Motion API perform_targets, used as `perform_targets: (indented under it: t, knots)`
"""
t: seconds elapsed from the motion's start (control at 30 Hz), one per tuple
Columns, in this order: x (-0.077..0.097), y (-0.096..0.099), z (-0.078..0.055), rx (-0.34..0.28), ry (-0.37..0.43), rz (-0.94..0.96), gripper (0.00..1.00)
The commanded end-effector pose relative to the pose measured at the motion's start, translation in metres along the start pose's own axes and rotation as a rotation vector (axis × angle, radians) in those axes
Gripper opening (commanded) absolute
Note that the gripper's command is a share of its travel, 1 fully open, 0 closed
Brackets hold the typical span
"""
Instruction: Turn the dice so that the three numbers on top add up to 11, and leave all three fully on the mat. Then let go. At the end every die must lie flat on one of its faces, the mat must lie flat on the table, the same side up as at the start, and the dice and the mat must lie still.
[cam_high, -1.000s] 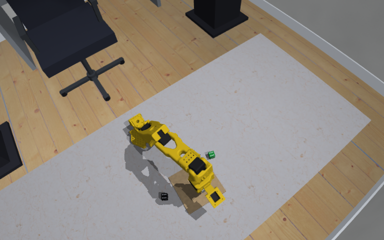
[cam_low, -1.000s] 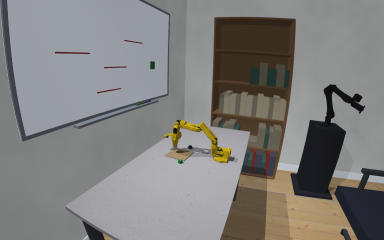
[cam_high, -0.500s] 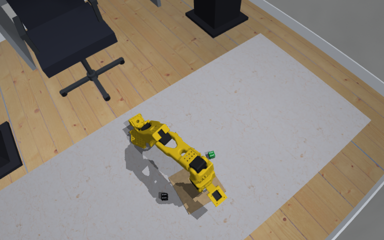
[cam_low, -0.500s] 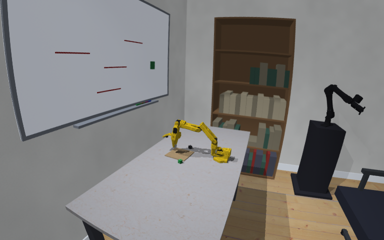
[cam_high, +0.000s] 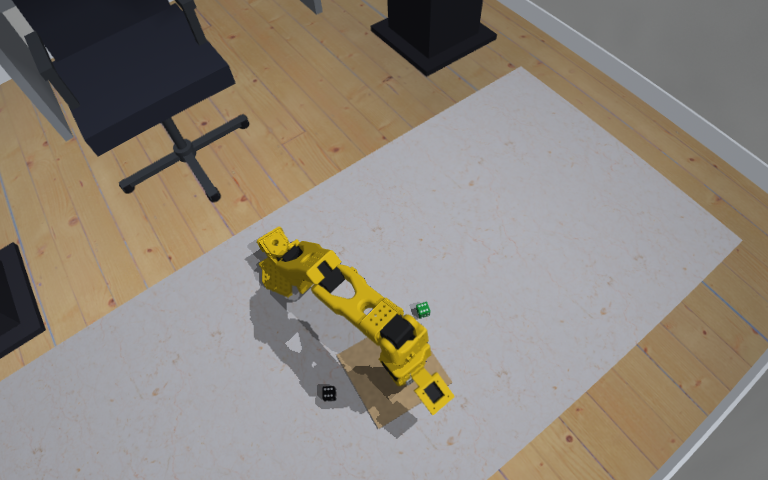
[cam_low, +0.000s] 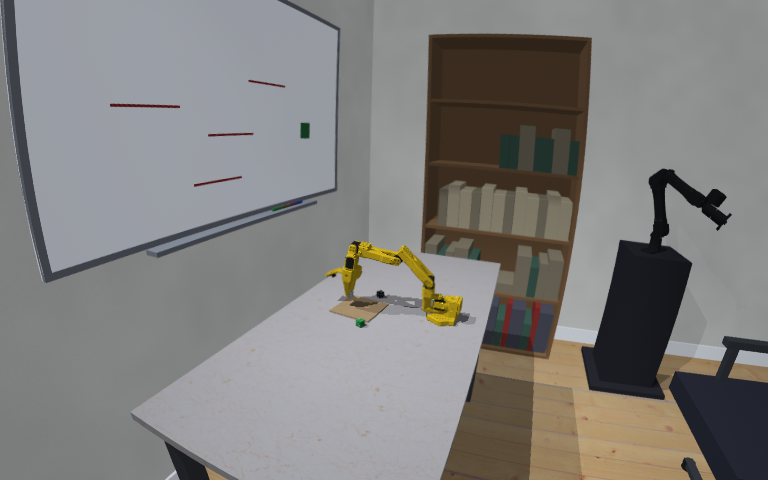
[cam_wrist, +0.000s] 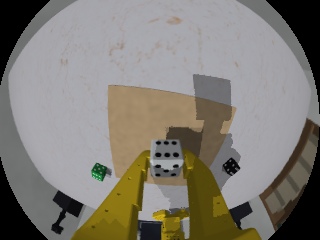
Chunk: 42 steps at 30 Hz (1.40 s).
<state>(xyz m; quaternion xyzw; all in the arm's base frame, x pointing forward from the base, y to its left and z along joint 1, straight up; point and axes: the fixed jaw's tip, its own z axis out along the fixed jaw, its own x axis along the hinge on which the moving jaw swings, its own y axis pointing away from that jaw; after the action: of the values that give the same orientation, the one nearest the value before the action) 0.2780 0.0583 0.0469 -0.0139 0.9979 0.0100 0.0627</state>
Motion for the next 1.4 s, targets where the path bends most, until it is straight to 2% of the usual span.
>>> perform_targets:
  t: [0.0,1.37]
  knots:
    - [-0.006,0.004,-0.011,-0.010,-0.053,-0.017,0.00]
    - [-0.005,0.003,0.003,-0.005,-0.019,-0.016,0.00]
